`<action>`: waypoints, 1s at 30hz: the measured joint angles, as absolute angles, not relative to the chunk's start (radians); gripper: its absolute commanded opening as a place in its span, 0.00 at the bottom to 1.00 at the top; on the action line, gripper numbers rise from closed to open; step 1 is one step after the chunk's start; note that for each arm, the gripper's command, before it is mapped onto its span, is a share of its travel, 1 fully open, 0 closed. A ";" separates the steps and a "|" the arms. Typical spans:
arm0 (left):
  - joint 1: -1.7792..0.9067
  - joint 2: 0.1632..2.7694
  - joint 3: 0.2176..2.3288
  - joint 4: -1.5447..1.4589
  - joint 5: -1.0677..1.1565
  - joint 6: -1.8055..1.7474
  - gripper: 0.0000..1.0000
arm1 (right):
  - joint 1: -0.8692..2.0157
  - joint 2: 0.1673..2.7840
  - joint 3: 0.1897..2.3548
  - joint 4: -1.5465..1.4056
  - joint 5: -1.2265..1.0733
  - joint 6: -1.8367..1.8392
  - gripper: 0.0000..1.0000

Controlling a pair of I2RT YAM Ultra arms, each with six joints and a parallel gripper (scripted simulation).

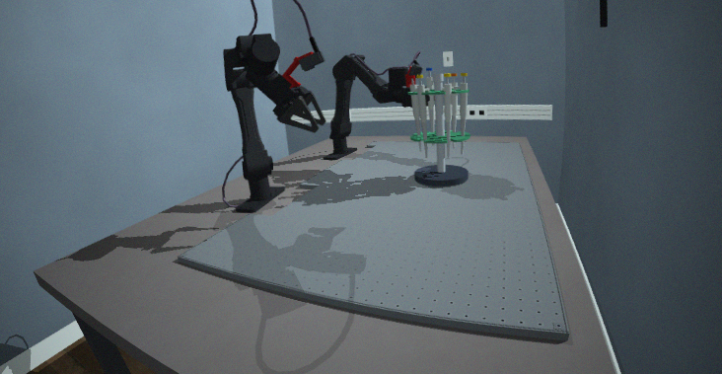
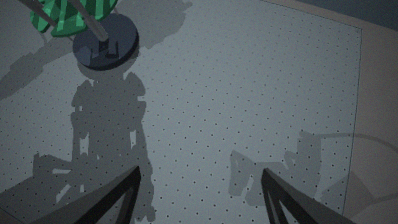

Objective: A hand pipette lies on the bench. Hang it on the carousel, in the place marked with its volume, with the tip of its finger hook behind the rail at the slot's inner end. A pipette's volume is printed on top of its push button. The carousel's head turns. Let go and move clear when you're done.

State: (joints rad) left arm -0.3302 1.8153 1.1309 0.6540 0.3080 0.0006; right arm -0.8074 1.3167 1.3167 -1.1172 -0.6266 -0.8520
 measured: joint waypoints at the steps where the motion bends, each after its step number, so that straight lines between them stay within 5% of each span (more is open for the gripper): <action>1: -0.330 1.815 1.131 0.654 0.308 0.001 0.12 | -0.807 1.317 1.317 -1.117 -0.627 -0.852 1.00; 30: -0.255 1.868 1.197 0.637 0.566 0.001 0.12 | -0.807 1.317 1.317 -1.117 -0.627 -0.852 1.00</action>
State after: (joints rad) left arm -0.2546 1.8679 1.1969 0.6369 0.5659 0.0006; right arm -0.8074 1.3167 1.3167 -1.1172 -0.6266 -0.8520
